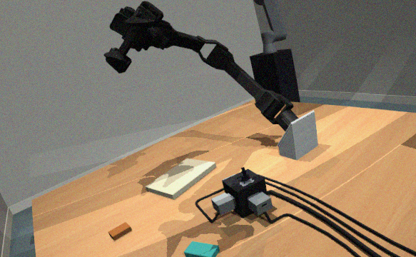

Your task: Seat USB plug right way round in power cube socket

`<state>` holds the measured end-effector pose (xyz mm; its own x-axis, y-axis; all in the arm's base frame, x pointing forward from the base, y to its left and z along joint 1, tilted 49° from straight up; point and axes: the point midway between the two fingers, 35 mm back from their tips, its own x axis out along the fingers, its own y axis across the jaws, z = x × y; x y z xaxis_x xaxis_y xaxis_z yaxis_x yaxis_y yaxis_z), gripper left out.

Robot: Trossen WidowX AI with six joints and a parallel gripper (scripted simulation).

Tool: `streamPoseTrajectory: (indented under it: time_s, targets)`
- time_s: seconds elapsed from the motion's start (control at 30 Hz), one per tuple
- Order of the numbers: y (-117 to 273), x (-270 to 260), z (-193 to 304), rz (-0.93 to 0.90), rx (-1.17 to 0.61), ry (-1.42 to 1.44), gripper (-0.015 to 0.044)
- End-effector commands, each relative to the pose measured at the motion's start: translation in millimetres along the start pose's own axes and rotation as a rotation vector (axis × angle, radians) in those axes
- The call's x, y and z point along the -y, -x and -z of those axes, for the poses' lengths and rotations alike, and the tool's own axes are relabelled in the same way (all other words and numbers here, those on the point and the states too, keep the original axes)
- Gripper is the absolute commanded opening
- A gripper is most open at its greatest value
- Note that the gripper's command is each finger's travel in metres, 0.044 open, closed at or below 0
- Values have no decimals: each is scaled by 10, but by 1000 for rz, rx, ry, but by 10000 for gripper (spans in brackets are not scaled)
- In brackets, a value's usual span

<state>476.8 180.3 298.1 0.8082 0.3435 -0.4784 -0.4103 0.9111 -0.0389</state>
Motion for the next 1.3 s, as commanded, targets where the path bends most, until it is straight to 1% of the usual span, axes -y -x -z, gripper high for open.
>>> streamPoseTrajectory:
  time_s: [0.0,0.1,0.2,0.27,0.37,0.43,0.5,0.57,1.27]
  targets:
    - [-332,-37,694,44,-253,79,440]
    - [-502,-66,1363,77,-503,182,440]
    - [-533,-83,2054,96,-778,323,440]
    - [-467,-79,2512,97,-982,447,440]
    - [-239,-39,3132,70,-1318,685,440]
    - [-77,13,3395,34,-1514,844,440]
    - [28,64,3529,-1,-1650,963,440]
    - [61,80,3567,-15,-1695,1003,440]
    - [29,181,3640,-14,-1695,1004,440]
